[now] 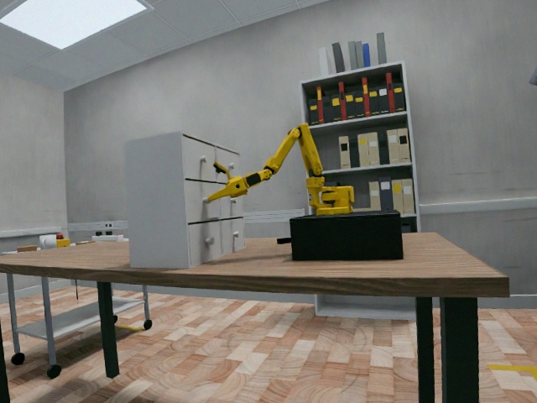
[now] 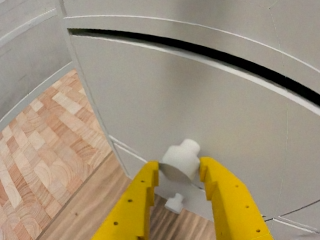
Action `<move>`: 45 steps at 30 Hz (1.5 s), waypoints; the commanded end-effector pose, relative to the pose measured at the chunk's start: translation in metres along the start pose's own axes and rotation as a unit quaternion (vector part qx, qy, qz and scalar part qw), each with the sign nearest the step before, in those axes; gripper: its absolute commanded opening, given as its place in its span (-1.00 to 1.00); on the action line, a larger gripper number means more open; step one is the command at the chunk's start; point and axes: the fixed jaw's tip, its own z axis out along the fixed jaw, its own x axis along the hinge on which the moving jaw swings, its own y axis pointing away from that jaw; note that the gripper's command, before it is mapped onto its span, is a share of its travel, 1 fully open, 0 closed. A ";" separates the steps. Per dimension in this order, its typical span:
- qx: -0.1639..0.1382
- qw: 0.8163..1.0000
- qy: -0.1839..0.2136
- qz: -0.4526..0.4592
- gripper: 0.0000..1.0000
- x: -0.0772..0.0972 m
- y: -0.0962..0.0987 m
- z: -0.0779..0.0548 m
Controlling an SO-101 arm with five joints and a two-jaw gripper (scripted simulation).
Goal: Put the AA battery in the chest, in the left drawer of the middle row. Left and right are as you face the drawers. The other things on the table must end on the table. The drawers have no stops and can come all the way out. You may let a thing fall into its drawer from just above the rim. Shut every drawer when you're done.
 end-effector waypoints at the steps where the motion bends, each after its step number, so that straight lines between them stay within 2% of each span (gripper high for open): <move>1: 0.001 1.000 0.001 0.001 -1.00 0.000 -0.001 0.000; 6: 0.001 1.000 0.001 0.001 -1.00 0.000 -0.001 0.000; 21: 0.001 1.000 0.001 0.001 -0.76 0.000 -0.001 0.000; 40: 0.001 1.000 0.001 0.001 -0.57 0.000 -0.001 0.000; 45: -0.009 1.000 0.001 -0.004 -0.57 0.003 0.006 -0.009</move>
